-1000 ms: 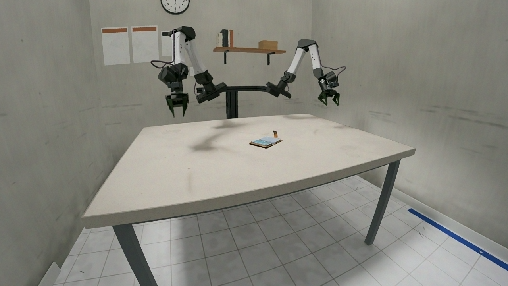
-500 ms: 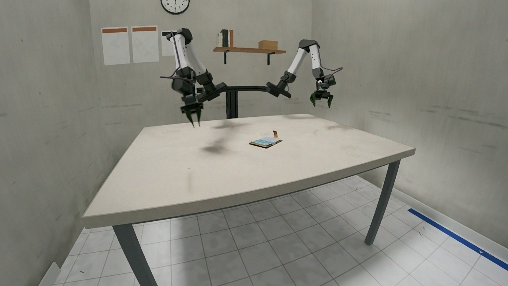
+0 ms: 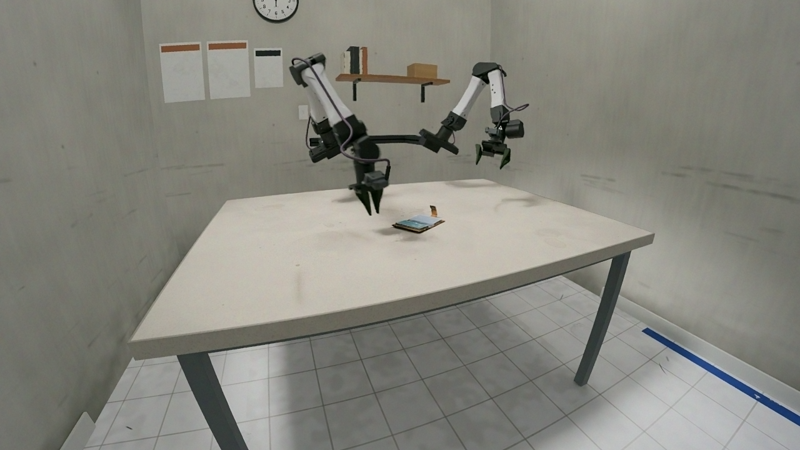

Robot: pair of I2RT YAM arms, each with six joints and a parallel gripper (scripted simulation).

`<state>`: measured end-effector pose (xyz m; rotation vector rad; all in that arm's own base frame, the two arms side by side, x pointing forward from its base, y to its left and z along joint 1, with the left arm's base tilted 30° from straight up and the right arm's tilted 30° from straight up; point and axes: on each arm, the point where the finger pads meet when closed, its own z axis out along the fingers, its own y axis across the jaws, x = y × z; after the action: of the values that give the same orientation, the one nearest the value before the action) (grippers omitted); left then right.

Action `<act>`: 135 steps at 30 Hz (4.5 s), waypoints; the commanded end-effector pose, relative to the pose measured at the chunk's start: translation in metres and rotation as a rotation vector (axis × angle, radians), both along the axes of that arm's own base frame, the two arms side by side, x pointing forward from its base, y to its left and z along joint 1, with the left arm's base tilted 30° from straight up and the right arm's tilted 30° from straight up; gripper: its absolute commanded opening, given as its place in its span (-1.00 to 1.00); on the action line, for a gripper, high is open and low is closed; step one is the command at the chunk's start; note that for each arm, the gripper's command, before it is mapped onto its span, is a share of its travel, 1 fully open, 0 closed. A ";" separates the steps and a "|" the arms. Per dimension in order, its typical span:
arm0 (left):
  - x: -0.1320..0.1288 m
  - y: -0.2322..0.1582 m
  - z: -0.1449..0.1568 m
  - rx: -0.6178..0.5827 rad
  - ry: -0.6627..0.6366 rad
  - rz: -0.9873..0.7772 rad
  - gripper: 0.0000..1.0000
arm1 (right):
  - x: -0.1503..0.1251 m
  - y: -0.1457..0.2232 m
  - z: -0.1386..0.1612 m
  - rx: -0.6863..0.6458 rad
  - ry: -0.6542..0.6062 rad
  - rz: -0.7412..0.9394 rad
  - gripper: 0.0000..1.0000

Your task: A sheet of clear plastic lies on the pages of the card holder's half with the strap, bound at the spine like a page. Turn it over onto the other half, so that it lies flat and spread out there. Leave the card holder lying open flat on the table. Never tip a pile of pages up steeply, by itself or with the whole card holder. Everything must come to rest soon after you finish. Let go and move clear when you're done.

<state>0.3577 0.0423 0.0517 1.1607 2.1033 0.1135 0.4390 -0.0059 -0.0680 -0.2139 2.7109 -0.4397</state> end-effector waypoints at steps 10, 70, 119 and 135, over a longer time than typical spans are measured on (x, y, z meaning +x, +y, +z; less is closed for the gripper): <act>-0.024 -0.070 -0.012 0.023 0.079 -0.423 1.00 | -0.031 0.113 -0.077 -0.358 0.147 0.028 -0.54; -0.032 -0.094 -0.014 0.031 0.088 -0.550 1.00 | -0.063 0.168 -0.150 -0.564 0.072 0.214 -0.98; -0.032 -0.094 -0.014 0.031 0.088 -0.550 1.00 | -0.064 0.125 -0.082 -0.621 0.097 0.269 -0.98; -0.032 -0.094 -0.014 0.031 0.088 -0.550 1.00 | -0.041 0.090 -0.070 -0.618 0.100 0.269 -0.98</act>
<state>0.3208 -0.0456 0.0323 1.7180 1.8231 -0.1699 0.3791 0.0776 -0.1566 -0.7893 2.5519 -1.2375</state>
